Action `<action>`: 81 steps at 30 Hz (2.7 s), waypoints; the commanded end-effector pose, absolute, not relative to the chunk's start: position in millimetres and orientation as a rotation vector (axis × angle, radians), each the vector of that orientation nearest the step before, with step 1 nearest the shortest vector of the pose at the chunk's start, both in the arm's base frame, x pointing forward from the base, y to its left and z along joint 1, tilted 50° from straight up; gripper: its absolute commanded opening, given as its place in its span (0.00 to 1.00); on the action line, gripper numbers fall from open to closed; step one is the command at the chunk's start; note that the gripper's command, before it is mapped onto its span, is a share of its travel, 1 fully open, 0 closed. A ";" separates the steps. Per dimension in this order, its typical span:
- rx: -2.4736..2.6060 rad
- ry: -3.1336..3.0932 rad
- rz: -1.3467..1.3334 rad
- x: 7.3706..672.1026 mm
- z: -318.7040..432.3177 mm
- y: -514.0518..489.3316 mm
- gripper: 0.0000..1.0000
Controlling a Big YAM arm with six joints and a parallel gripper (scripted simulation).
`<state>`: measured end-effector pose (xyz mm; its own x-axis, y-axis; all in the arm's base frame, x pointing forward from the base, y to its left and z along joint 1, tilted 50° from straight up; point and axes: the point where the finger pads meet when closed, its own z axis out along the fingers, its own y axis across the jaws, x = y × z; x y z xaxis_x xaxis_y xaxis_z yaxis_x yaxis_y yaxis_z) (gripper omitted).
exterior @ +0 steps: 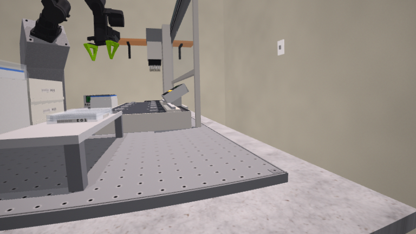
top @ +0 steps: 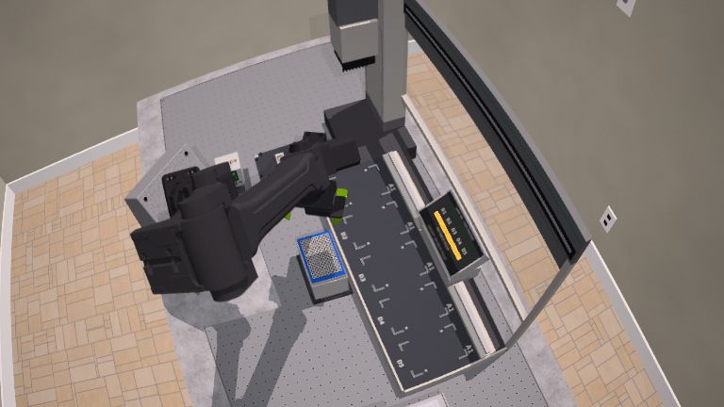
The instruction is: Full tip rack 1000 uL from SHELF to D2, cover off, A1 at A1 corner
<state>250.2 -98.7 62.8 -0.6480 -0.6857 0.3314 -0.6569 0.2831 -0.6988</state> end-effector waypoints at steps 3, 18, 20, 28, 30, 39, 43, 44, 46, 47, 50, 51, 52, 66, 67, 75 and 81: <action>-1.530 2.427 -1.350 246.6 60.1 -96.7 1.00; -1.900 2.291 -1.381 246.4 60.0 -96.7 1.00; -1.957 2.265 -1.384 246.4 59.9 -96.7 1.00; -1.993 2.248 -1.386 246.4 59.9 -96.7 1.00; -1.992 2.249 -1.386 246.5 59.9 -96.8 1.00; -1.985 2.253 -1.386 246.5 59.8 -96.9 1.00; -1.985 2.253 -1.386 246.5 59.8 -96.9 1.00; -1.985 2.253 -1.386 246.5 59.8 -96.9 1.00; -1.985 2.253 -1.386 246.5 59.8 -96.9 1.00; -1.985 2.253 -1.386 246.5 59.8 -96.9 1.00; -1.985 2.253 -1.386 246.5 59.8 -96.9 1.00; -1.985 2.253 -1.386 246.5 59.8 -96.9 1.00; -1.985 2.253 -1.386 246.5 59.8 -96.9 1.00; -1.985 2.253 -1.386 246.5 59.8 -96.9 1.00; -1.985 2.253 -1.386 246.5 59.8 -96.9 1.00; -1.985 2.253 -1.386 246.5 59.8 -96.9 1.00; -1.985 2.253 -1.386 246.5 59.8 -96.9 1.00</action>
